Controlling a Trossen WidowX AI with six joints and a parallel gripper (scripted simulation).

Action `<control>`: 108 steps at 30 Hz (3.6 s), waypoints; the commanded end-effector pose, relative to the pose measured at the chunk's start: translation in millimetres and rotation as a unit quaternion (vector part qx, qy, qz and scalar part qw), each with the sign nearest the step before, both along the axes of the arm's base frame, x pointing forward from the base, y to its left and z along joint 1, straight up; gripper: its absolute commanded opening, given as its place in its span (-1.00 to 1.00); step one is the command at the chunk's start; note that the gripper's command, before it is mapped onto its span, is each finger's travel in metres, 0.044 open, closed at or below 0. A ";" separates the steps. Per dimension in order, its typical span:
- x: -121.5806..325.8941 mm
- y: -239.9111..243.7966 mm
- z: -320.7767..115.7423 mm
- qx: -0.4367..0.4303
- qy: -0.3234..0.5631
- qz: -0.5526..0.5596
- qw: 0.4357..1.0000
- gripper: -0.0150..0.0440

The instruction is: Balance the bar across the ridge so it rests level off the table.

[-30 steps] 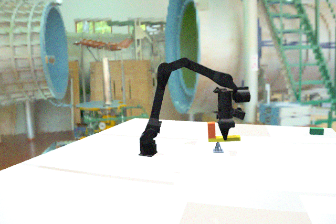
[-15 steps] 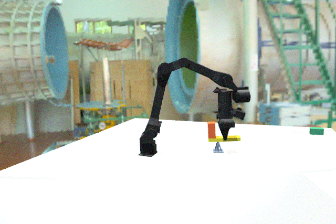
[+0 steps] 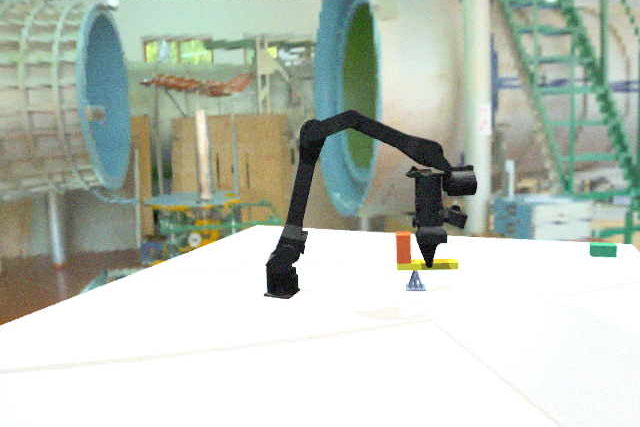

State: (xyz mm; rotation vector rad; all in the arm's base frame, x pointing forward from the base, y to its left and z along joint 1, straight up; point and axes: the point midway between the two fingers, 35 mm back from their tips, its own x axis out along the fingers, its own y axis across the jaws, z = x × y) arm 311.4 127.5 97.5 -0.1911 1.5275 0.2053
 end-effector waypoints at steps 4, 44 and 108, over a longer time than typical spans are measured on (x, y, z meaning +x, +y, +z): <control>-0.2 -0.1 -3.3 -0.001 0.002 -0.001 1.000 -0.49; 0.3 0.1 -0.1 0.000 0.000 0.000 1.000 -0.49; 0.3 0.1 -0.1 0.000 0.000 0.000 1.000 0.14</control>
